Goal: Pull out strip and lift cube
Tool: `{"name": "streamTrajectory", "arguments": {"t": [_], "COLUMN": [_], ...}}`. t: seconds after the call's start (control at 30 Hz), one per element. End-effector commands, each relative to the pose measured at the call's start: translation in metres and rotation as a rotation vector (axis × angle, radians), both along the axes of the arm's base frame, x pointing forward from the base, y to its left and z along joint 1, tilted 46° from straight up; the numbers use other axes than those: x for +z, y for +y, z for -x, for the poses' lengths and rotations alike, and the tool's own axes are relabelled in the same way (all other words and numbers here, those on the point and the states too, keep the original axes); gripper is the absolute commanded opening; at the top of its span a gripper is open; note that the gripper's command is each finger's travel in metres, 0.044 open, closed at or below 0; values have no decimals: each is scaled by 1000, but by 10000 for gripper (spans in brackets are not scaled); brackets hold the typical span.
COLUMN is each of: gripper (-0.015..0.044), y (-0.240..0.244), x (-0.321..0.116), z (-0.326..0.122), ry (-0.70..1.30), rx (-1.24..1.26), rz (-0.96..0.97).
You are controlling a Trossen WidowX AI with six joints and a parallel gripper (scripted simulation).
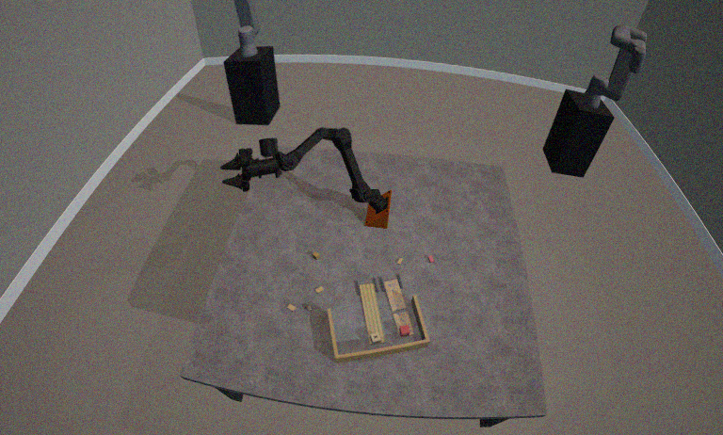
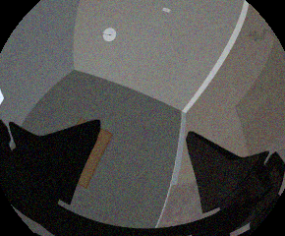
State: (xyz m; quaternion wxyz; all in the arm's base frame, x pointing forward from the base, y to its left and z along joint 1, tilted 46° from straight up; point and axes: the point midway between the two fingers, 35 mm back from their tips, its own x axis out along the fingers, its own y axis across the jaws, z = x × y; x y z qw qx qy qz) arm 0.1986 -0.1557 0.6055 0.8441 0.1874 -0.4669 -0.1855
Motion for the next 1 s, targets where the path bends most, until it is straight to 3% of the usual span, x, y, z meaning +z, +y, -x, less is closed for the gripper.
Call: {"name": "streamTrajectory", "arguments": {"t": [0.0, 0.23, 0.53, 0.73, 0.97], "gripper": [400, 400, 400, 400, 400], "y": [-2, 15, 90, 152, 220], "x": [-30, -115, -243, -331, -427], "z": [-34, -115, -186, -196, -169], "ry": [107, 396, 855, 1167, 1503], "rx": [4, 34, 62, 58, 8], "rz": [-53, -145, -86, 61, 381]}}
